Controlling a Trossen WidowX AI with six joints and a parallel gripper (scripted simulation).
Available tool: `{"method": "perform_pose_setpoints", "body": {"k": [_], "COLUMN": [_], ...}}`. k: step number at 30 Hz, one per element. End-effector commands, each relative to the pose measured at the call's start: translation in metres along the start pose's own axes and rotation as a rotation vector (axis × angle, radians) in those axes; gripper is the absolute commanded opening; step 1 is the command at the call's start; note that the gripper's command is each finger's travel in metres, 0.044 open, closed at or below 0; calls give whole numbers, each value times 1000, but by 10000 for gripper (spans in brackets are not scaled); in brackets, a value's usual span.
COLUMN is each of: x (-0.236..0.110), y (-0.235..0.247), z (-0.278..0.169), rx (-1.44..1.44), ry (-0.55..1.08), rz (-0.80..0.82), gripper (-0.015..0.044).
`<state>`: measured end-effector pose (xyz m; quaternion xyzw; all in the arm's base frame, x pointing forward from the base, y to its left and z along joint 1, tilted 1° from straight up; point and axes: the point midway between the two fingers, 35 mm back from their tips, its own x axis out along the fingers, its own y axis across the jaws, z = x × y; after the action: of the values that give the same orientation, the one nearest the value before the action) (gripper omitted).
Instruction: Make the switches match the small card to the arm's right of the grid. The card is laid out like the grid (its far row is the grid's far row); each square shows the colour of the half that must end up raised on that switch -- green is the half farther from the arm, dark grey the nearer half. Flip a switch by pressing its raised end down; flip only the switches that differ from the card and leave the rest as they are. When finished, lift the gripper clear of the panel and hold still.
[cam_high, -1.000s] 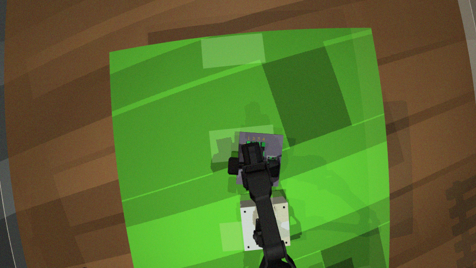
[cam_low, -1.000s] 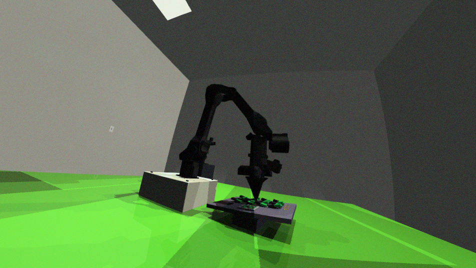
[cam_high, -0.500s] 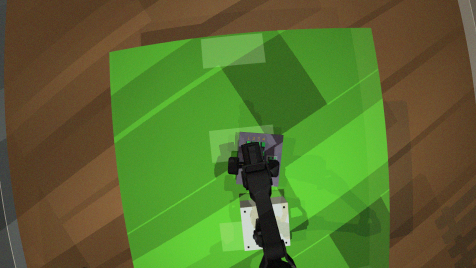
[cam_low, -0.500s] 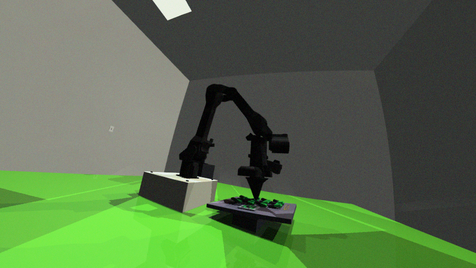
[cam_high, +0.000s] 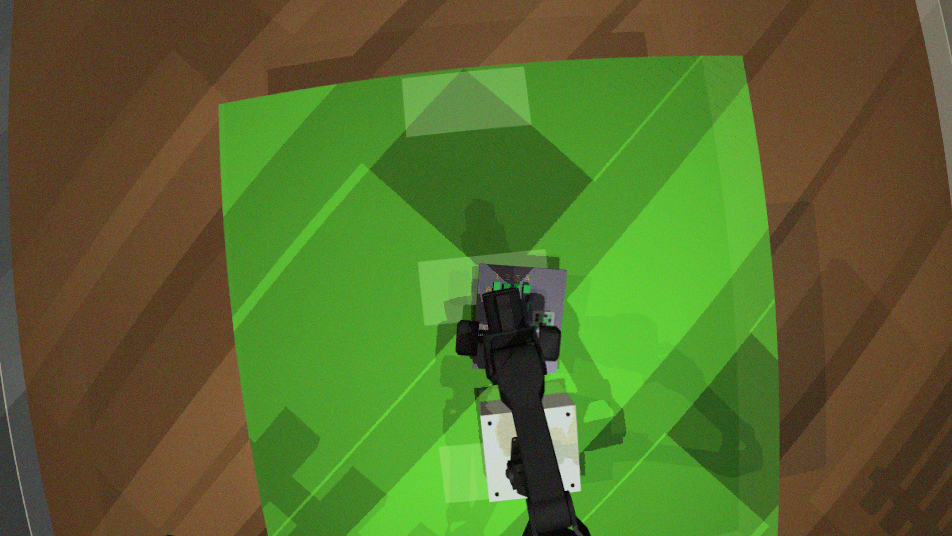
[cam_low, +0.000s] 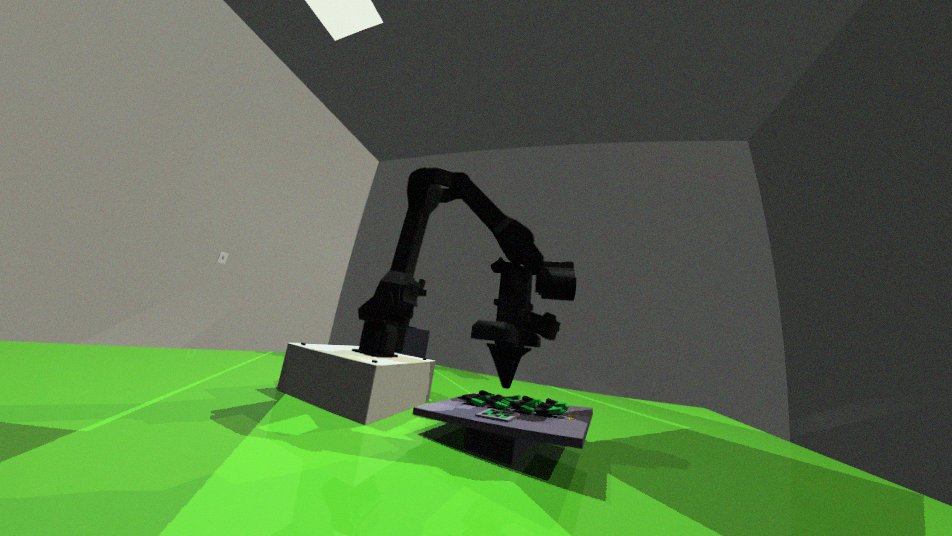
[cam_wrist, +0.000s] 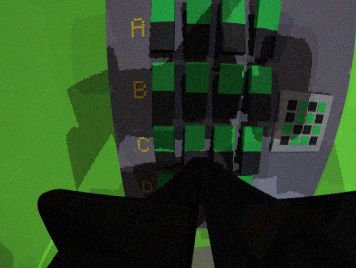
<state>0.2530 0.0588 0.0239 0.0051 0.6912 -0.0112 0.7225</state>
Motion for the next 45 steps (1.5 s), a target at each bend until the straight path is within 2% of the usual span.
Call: {"method": "perform_pose_setpoints", "body": {"k": [1,6,12,15,20,45], "x": [-44,-46,-45,-43,-10,15], "y": [1,0,-40,-40,-39,-39], "z": [4,3,-15,-15,-14,-13], "rx": [4,4,3,3,4,4], "ry": [-54,-55,-54,-55,-79,-79], "rz": [11,11,7,7,7,7], "gripper": [0,0,0,0,0,0]}}
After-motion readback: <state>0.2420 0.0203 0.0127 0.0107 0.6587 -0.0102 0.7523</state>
